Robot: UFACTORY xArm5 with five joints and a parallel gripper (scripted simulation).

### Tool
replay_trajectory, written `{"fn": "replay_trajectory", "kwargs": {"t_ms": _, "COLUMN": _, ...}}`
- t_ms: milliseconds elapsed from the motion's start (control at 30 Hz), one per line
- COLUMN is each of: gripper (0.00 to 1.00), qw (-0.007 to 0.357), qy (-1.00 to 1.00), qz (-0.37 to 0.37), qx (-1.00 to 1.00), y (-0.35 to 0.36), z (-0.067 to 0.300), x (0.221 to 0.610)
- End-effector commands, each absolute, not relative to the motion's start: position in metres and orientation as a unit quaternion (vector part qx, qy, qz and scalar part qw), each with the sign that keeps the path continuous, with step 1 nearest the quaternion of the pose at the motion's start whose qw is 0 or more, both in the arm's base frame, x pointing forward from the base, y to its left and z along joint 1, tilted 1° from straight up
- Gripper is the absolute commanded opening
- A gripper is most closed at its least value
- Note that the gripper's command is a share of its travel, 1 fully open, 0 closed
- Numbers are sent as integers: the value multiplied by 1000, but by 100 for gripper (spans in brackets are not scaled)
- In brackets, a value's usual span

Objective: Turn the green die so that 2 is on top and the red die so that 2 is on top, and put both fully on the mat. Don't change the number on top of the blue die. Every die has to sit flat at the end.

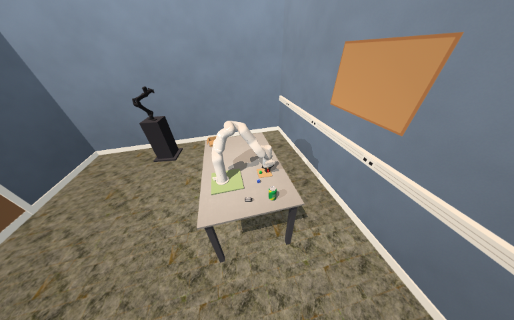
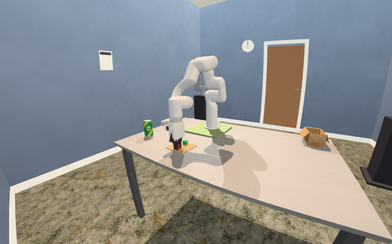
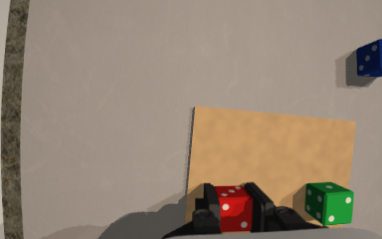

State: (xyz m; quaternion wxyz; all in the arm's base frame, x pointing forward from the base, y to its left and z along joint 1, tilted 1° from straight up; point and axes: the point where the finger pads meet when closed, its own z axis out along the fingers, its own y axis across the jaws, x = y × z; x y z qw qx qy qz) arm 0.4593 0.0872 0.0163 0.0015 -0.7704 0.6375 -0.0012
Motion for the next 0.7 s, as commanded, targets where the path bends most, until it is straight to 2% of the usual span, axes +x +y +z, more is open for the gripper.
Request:
{"fn": "replay_trajectory", "kwargs": {"t_ms": 0, "gripper": 21, "qw": 3, "qy": 637, "qz": -2, "qx": -770, "y": 88, "z": 18, "x": 461}}
{"fn": "replay_trajectory", "kwargs": {"t_ms": 100, "gripper": 21, "qw": 3, "qy": 637, "qz": -2, "qx": -770, "y": 88, "z": 18, "x": 461}}
{"fn": "replay_trajectory", "kwargs": {"t_ms": 133, "gripper": 25, "qw": 3, "qy": 637, "qz": -2, "qx": -770, "y": 88, "z": 18, "x": 461}}
{"fn": "replay_trajectory", "kwargs": {"t_ms": 300, "gripper": 29, "qw": 3, "qy": 637, "qz": -2, "qx": -770, "y": 88, "z": 18, "x": 461}}
{"fn": "replay_trajectory", "kwargs": {"t_ms": 333, "gripper": 33, "qw": 3, "qy": 637, "qz": -2, "qx": -770, "y": 88, "z": 18, "x": 461}}
{"fn": "replay_trajectory", "kwargs": {"t_ms": 400, "gripper": 33, "qw": 3, "qy": 637, "qz": -2, "qx": -770, "y": 88, "z": 18, "x": 461}}
{"fn": "replay_trajectory", "kwargs": {"t_ms": 433, "gripper": 37, "qw": 3, "qy": 637, "qz": -2, "qx": -770, "y": 88, "z": 18, "x": 461}}
{"fn": "replay_trajectory", "kwargs": {"t_ms": 567, "gripper": 37, "qw": 3, "qy": 637, "qz": -2, "qx": -770, "y": 88, "z": 18, "x": 461}}
{"fn": "replay_trajectory", "kwargs": {"t_ms": 600, "gripper": 42, "qw": 3, "qy": 637, "qz": -2, "qx": -770, "y": 88, "z": 18, "x": 461}}
{"fn": "replay_trajectory", "kwargs": {"t_ms": 667, "gripper": 42, "qw": 3, "qy": 637, "qz": -2, "qx": -770, "y": 88, "z": 18, "x": 461}}
